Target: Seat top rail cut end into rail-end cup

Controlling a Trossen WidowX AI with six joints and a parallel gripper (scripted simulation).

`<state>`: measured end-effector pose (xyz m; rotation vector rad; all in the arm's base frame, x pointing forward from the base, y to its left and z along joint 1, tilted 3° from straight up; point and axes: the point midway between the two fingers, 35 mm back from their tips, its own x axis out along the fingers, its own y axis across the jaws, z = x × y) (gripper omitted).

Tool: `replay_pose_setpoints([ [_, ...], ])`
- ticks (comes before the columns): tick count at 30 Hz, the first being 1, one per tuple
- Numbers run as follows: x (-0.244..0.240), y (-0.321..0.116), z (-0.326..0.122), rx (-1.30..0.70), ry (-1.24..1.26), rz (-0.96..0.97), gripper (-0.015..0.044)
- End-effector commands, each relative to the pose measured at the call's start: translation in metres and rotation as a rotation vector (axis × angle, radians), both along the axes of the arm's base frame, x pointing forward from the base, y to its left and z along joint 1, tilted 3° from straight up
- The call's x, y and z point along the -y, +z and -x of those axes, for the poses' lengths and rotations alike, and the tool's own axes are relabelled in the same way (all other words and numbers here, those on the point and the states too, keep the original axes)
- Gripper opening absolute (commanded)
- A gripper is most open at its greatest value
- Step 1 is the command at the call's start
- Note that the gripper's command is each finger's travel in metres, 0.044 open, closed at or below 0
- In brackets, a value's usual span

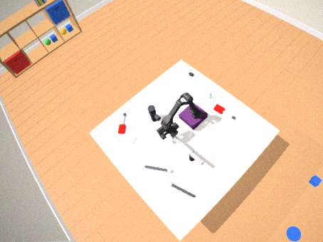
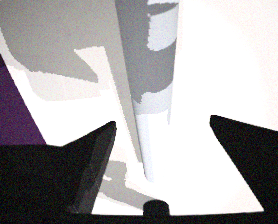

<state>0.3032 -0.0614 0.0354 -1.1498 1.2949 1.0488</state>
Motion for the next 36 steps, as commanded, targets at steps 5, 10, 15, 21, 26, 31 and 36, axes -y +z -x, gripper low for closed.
replay_pose_setpoints([
  [5, 0.000, -0.014, 0.001, -0.006, 0.004, -0.004, 0.0440],
  [10, 0.000, -0.022, 0.002, -0.006, 0.004, -0.004, 0.0440],
  [15, 0.001, -0.030, 0.002, -0.006, 0.004, -0.004, 0.0440],
  [21, 0.001, -0.031, 0.002, -0.006, 0.004, -0.004, 0.0335],
  [26, 0.001, -0.031, 0.002, -0.006, 0.004, -0.004, 0.0204],
  [31, 0.001, -0.031, 0.002, -0.006, 0.004, -0.004, 0.0170],
  [36, 0.001, -0.031, 0.002, -0.006, 0.004, -0.004, 0.0137],
])
